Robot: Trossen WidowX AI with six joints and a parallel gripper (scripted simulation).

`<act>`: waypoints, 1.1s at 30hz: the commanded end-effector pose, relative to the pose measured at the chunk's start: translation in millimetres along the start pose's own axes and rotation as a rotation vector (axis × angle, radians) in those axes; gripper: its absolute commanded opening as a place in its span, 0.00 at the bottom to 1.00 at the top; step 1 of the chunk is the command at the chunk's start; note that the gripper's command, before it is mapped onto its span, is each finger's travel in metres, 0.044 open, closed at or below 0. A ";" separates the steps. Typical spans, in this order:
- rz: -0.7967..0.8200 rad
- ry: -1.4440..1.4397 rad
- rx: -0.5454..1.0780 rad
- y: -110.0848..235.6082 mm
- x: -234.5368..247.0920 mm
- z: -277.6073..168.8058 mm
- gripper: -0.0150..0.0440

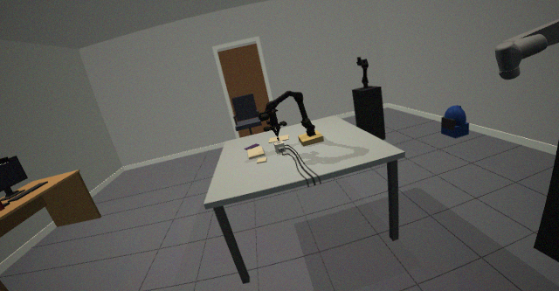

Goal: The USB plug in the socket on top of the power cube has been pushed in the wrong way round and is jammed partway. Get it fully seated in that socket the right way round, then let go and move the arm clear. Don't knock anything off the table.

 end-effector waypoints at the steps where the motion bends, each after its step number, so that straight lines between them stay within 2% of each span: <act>1: 0.000 -0.100 0.000 -0.1 0.1 0.0 0.25; 5: 0.000 -0.168 0.000 -0.1 0.1 0.0 0.25; 33: 0.001 -0.163 -0.011 -1.7 0.1 -0.3 0.25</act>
Point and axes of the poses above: the point midway between the two fingers, 35 mm back from their tips, its own y axis back along the fingers, its own x axis across the jaws, z = x × y, the point moved 9 cm from there along y, back along the fingers, and after that the axes turned 5 degrees about -y, right-handed, at the moved point
